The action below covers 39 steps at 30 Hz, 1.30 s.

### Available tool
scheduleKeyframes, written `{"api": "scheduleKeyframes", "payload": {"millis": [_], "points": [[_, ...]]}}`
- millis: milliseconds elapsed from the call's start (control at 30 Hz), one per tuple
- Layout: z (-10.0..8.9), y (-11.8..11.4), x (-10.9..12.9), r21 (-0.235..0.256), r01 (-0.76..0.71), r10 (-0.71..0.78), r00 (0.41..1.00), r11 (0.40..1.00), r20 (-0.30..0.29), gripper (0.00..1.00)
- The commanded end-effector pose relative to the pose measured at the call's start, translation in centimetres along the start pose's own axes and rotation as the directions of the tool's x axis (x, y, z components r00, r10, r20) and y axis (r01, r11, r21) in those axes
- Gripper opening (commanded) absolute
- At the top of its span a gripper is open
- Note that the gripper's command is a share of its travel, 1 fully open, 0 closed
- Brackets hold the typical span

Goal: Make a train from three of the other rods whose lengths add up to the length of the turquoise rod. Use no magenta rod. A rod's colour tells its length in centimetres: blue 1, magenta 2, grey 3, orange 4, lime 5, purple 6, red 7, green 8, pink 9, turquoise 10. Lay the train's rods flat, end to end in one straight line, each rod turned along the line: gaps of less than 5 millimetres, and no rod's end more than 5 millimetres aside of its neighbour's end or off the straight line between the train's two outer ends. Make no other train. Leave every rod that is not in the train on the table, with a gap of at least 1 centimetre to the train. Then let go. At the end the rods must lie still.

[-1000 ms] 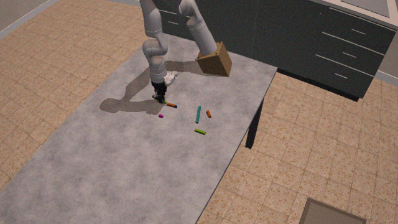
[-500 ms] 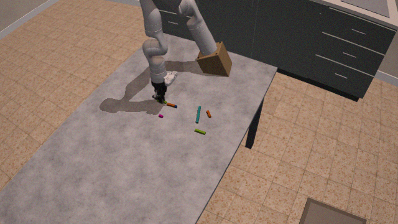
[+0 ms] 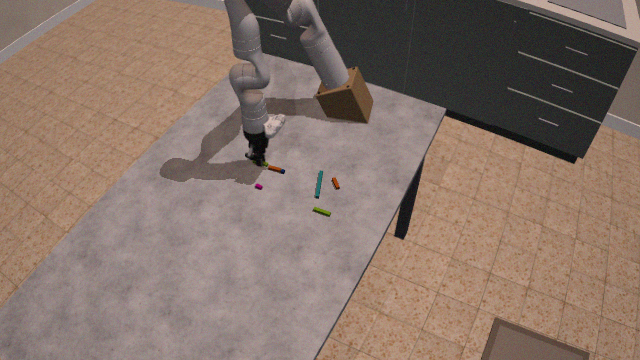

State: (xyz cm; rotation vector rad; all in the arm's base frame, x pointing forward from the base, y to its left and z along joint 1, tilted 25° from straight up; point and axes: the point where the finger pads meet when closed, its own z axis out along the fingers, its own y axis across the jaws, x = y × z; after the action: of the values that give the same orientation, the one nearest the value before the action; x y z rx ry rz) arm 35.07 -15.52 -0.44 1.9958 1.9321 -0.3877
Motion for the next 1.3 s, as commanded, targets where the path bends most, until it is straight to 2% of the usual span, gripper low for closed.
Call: {"api": "scheduleKeyframes", "payload": {"millis": [0,933,1267], "points": [[0.0,-0.15,0.12,0.0,-0.01,0.01,1.0,1.0,-0.002,0.05],[0.01,-0.14,0.1,0.0,-0.01,0.01,1.0,1.0,-0.002,0.05],[0.66,-0.05,0.08,-0.002,-0.013,0.013,1.0,1.0,-0.003,0.05]]}}
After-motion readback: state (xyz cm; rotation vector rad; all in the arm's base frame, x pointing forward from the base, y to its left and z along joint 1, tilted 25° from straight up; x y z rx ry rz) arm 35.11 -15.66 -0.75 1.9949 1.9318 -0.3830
